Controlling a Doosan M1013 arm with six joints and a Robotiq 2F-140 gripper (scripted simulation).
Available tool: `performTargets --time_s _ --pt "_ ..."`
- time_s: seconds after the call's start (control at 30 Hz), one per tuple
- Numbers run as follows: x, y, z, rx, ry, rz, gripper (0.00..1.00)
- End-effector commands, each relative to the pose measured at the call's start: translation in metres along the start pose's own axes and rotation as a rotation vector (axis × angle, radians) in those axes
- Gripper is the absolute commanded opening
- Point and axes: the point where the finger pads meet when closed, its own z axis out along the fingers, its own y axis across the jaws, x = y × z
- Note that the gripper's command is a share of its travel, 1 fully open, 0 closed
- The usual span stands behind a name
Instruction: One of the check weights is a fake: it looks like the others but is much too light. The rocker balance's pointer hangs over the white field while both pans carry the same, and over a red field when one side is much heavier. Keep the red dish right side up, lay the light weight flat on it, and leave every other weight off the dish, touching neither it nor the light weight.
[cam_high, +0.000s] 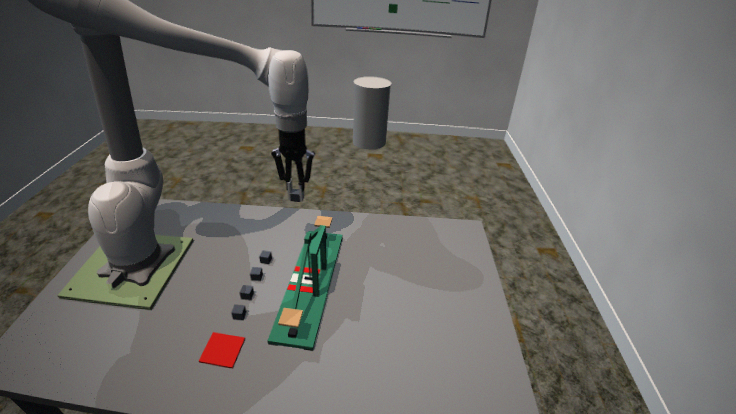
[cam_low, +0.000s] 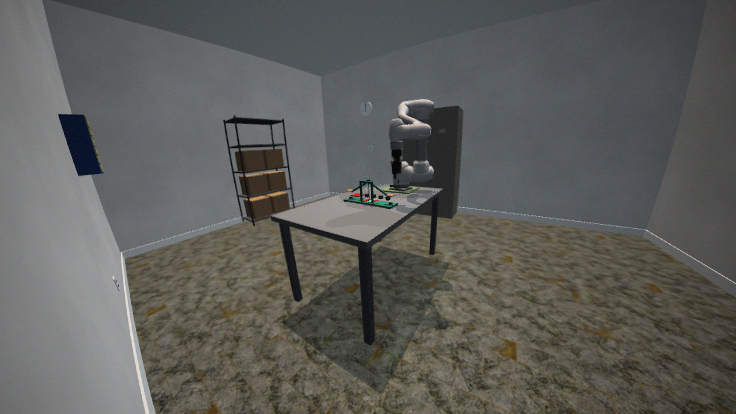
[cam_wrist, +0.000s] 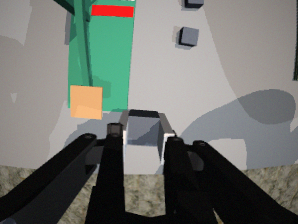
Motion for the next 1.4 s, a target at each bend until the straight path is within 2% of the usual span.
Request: performTargets --time_s 0.0,0.07,0.17,0.77,1.13,1.37 --pt "-0.002 -0.020 0.000 -0.003 -0.001 -0.001 0.24" --pt "0.002 -0.074 0.004 -0.003 -0.001 -0.001 0.24" --pt "0.003 -0.087 0.005 -0.003 -0.001 -0.001 0.24" --pt "0.003 -0.087 0.009 -0.003 -0.001 -0.001 0.24" --pt "0.003 -0.088 0.031 -0.003 -0.001 -0.001 0.24" --pt "0.003 -0.088 0.054 -0.003 -0.001 -0.001 0.24"
